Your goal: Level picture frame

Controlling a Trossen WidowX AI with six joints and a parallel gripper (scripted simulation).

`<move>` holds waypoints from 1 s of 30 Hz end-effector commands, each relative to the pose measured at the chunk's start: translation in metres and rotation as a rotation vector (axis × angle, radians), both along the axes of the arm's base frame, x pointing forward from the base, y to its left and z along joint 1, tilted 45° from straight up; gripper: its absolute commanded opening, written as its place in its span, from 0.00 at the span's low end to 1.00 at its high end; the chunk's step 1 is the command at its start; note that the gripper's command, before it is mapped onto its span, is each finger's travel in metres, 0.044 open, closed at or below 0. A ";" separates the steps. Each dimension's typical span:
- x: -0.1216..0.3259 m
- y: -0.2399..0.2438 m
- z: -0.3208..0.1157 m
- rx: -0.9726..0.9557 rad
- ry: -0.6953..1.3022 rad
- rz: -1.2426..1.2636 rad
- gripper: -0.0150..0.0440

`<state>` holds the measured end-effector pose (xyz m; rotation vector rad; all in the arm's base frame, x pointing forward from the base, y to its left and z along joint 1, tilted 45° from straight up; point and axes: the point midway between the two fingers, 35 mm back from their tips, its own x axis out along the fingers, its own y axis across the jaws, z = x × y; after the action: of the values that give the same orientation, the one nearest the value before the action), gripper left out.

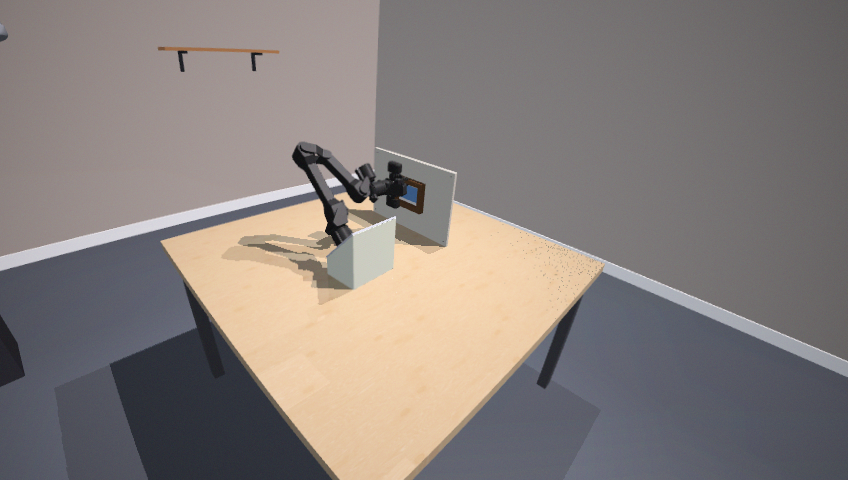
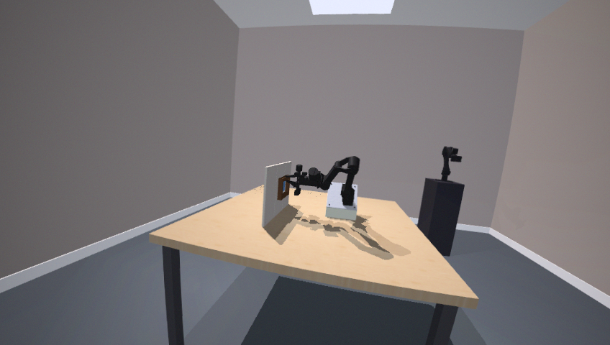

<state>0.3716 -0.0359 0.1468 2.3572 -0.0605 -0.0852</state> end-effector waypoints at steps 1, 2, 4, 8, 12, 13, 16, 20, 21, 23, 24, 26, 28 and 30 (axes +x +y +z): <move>0.000 0.000 0.000 0.022 -0.003 -0.002 0.25; 0.000 0.000 0.000 0.005 0.000 0.000 0.30; 0.000 0.000 0.000 0.005 0.000 0.000 0.39; 0.000 0.000 0.000 0.005 0.000 0.000 0.57; 0.000 0.000 0.000 0.005 0.000 0.000 0.69; 0.000 0.000 0.000 0.005 0.000 0.000 0.69; -0.004 0.000 0.002 -0.002 0.000 0.000 0.69; -0.031 0.002 0.011 -0.044 0.003 0.000 0.69; -0.038 0.003 0.012 -0.055 0.004 0.000 0.69; -0.052 0.004 0.013 -0.077 0.006 0.000 0.69; -0.059 0.005 0.013 -0.088 0.006 0.000 0.69; -0.073 0.006 0.012 -0.110 0.008 0.000 0.69; -0.085 0.007 0.009 -0.132 0.010 0.000 0.69; -0.096 0.008 0.005 -0.152 0.011 0.000 0.69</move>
<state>0.2917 -0.0299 0.1600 2.2354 -0.0703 -0.0817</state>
